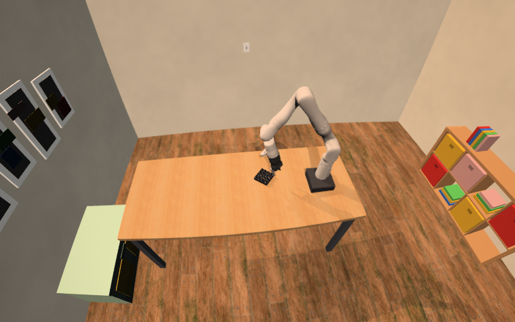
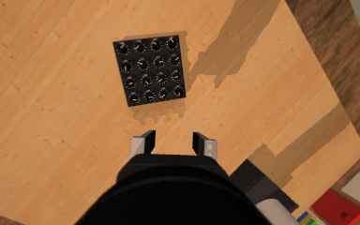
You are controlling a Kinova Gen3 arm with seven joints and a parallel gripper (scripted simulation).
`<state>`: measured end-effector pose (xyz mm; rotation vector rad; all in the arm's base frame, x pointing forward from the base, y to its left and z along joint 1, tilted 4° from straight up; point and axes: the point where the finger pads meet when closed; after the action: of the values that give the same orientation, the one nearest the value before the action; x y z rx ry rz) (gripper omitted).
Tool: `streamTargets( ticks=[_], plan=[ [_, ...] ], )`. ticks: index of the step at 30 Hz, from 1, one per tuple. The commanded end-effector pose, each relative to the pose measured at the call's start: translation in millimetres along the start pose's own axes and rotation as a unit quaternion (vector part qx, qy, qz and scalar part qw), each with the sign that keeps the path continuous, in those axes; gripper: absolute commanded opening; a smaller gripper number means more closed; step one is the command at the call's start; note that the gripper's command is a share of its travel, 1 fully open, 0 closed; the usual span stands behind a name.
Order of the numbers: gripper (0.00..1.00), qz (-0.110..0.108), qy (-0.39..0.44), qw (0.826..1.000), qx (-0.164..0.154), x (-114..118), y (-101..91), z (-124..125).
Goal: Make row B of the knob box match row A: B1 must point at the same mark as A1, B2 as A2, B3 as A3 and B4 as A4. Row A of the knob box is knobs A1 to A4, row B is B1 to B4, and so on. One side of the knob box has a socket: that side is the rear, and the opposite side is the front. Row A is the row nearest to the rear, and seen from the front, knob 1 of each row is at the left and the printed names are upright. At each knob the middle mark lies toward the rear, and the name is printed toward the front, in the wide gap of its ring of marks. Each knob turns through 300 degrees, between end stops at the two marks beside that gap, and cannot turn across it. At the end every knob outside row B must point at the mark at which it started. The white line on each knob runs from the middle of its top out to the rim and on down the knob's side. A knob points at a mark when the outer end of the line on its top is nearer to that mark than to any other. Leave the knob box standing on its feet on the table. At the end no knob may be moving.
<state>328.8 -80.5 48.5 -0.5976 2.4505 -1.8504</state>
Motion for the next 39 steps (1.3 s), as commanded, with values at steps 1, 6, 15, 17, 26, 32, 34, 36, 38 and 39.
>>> streamTargets(
  ticks=[1, 6, 15, 17, 26, 32, 34, 36, 38, 39],
  plan=[
    [1.0, 0.017, -0.016, 0.999, 0.024, -7.2, 2.1, 5.9],
    [1.0, 0.047, -0.043, 0.996, 0.064, -23.1, 7.8, 23.1],
    [1.0, 0.076, -0.068, 0.99, 0.102, -38.0, 13.2, 39.6],
    [1.0, 0.081, -0.072, 0.988, 0.109, -40.9, 14.1, 42.6],
    [1.0, 0.093, -0.083, 0.984, 0.124, -47.1, 15.5, 48.7],
    [1.0, 0.093, -0.084, 0.984, 0.125, -47.5, 15.6, 49.0],
    [1.0, 0.093, -0.084, 0.984, 0.125, -47.5, 15.6, 49.0],
    [1.0, 0.093, -0.084, 0.984, 0.125, -47.5, 15.6, 49.0],
    [1.0, 0.093, -0.084, 0.984, 0.125, -47.5, 15.6, 49.0],
    [1.0, 0.093, -0.084, 0.984, 0.125, -47.5, 15.6, 49.0]
  ],
)
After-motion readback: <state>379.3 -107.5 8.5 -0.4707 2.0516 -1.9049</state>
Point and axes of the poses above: the point where the finger pads meet when closed, its own y axis out along the fingers, its own x axis across the jaws, z = x × y, and after that the axes turned 13 degrees about y, right-handed
